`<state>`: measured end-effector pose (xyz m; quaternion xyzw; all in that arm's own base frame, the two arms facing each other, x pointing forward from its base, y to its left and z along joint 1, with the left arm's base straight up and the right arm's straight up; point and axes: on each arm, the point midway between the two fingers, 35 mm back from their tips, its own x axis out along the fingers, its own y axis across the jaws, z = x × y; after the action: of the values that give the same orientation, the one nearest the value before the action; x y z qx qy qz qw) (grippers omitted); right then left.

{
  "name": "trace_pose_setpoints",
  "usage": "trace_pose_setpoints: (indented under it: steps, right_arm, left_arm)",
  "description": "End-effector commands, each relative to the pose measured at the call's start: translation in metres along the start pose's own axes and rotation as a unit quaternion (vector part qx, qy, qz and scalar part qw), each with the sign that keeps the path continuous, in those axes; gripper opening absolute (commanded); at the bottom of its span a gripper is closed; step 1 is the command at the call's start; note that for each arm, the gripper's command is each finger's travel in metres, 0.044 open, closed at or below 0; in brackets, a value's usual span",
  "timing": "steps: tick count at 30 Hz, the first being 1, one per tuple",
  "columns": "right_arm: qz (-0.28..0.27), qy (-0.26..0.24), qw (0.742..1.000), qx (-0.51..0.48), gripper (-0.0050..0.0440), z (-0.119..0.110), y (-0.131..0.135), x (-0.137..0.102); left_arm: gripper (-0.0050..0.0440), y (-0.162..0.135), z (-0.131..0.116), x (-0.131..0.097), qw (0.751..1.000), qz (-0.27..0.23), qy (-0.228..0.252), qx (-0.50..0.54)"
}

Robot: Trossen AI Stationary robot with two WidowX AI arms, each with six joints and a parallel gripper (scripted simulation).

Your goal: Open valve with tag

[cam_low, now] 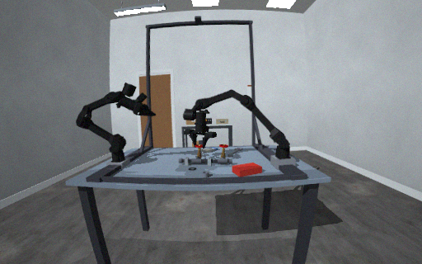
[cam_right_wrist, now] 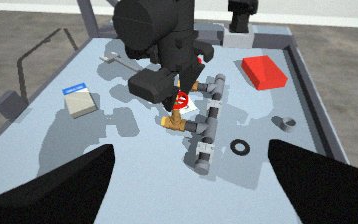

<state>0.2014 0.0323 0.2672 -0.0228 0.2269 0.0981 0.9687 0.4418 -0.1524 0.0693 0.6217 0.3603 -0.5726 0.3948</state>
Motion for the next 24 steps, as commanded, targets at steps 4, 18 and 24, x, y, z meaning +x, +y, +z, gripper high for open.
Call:
trace_pose_setpoints:
  steps: [4,18,24]
  right_arm:
    - [0.000,-0.006,1.000,-0.001,0.0400,-0.0021,-0.0005,0.0009]
    - [-0.001,-0.009,1.000,-0.001,0.0400,0.0010,-0.0005,-0.0007]
    - [-0.001,-0.009,1.000,-0.001,0.0400,0.0010,-0.0005,-0.0007]
  left_arm:
    - [0.0213,0.0025,-0.0015,-0.0172,0.992,0.021,-0.001,-0.126]
    - [0.0213,0.0018,-0.0019,-0.0174,0.953,0.020,-0.005,-0.302]
    - [0.0213,0.0015,-0.0019,-0.0176,0.924,0.020,-0.007,-0.382]
